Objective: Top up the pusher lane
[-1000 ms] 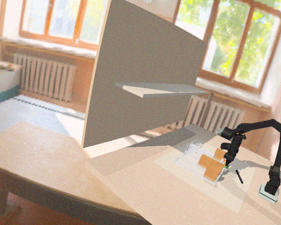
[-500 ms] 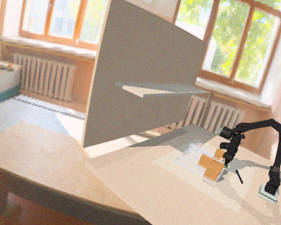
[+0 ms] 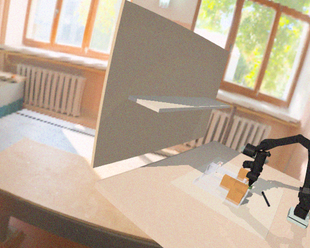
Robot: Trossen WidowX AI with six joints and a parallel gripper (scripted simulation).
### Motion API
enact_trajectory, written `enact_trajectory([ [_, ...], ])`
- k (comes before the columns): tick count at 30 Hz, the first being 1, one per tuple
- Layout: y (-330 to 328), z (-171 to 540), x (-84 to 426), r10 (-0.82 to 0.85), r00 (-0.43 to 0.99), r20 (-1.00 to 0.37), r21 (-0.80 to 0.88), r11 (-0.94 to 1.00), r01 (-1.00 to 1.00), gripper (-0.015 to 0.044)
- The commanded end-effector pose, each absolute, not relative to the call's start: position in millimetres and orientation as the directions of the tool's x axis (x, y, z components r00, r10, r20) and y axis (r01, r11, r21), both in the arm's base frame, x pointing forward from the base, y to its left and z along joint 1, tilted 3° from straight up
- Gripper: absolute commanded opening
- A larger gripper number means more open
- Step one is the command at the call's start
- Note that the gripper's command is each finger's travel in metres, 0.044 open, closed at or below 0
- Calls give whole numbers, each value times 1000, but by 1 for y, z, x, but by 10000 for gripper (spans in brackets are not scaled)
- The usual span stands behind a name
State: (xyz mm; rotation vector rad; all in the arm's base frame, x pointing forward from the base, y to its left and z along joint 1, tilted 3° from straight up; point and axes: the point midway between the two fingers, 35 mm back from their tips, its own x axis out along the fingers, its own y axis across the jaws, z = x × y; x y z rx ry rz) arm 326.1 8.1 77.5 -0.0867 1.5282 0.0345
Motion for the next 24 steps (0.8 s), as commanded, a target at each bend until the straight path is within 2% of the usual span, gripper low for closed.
enact_trajectory([
  [1, 10, 85, 337, -26, 79, -997, -32, 996, -78, 0],
  [24, 10, 87, 345, -26, 80, -996, -32, 996, -78, 0],
])
